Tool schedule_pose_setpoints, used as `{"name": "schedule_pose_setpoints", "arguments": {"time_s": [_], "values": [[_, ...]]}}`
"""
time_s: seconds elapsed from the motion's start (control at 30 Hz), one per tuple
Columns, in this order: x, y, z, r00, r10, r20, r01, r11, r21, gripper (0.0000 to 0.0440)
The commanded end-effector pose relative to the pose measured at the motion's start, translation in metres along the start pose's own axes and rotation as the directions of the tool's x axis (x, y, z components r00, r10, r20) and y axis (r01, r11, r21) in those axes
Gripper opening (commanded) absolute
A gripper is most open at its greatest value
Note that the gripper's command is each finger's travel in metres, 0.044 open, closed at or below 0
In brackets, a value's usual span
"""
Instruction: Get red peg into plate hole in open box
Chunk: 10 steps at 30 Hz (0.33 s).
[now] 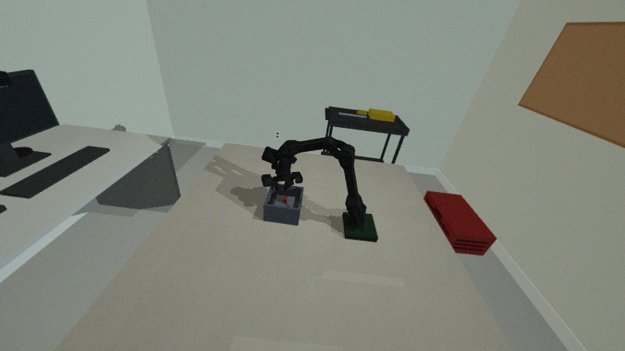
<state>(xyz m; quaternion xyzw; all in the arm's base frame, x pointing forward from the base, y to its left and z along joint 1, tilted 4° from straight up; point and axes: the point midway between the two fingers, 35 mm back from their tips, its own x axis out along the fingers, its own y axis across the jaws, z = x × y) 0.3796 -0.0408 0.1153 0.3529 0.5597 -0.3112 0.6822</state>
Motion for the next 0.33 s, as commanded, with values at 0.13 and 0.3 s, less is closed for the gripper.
{"name": "schedule_pose_setpoints", "arguments": {"time_s": [0.13,0.3], "values": [[-0.003,-0.008,0.017,1.0,-0.018,0.016,0.018,1.0,0.01,0.0164],[-0.006,-0.015,0.028,0.999,-0.036,0.029,0.036,0.999,0.02,0.0169]]}}
